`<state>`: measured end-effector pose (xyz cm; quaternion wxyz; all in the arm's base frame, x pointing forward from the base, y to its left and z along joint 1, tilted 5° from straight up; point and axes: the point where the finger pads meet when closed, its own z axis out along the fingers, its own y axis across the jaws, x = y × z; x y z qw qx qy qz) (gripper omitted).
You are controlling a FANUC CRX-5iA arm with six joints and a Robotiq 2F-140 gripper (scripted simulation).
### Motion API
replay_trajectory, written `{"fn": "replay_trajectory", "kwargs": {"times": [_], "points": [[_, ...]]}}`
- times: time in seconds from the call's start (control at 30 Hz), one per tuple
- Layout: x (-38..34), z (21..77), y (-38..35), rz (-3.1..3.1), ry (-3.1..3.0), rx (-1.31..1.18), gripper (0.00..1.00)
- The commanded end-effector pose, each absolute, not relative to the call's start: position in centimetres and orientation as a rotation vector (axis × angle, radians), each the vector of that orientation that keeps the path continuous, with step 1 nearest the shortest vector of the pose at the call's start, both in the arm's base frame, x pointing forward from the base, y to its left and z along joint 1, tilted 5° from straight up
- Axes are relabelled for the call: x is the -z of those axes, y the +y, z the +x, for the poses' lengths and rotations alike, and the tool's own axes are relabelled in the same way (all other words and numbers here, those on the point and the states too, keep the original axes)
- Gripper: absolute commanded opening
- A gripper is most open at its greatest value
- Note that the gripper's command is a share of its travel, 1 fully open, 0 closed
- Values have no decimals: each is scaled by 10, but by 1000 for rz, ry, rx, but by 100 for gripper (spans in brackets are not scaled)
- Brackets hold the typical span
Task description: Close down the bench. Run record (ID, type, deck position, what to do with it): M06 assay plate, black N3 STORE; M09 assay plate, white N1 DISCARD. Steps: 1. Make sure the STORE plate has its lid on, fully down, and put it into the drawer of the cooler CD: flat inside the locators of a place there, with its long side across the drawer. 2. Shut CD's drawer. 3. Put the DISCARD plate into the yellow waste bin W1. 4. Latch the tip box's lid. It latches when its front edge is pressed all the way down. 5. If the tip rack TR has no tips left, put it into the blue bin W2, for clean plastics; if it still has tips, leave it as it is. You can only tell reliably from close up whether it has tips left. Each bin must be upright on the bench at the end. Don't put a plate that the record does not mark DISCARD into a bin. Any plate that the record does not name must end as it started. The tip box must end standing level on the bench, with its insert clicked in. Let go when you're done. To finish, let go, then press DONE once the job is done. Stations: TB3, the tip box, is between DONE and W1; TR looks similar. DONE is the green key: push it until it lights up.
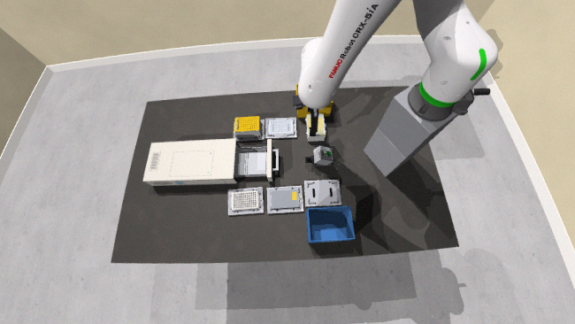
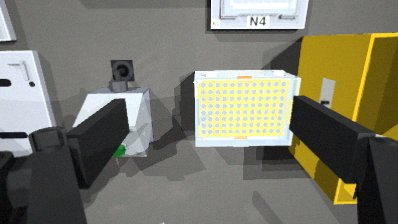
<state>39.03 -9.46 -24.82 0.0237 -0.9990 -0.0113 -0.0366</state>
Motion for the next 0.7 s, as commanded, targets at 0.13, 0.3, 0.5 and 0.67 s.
{"fn": "replay_trajectory", "kwargs": {"times": [0.13, 0.3, 0.5, 0.67], "points": [[250, 416, -75, -3094, -34, 114, 88], [251, 426, -67, -3094, -34, 114, 88], [253, 444, -52, -3094, -34, 114, 88], [254, 460, -40, -3094, -34, 114, 88]]}}
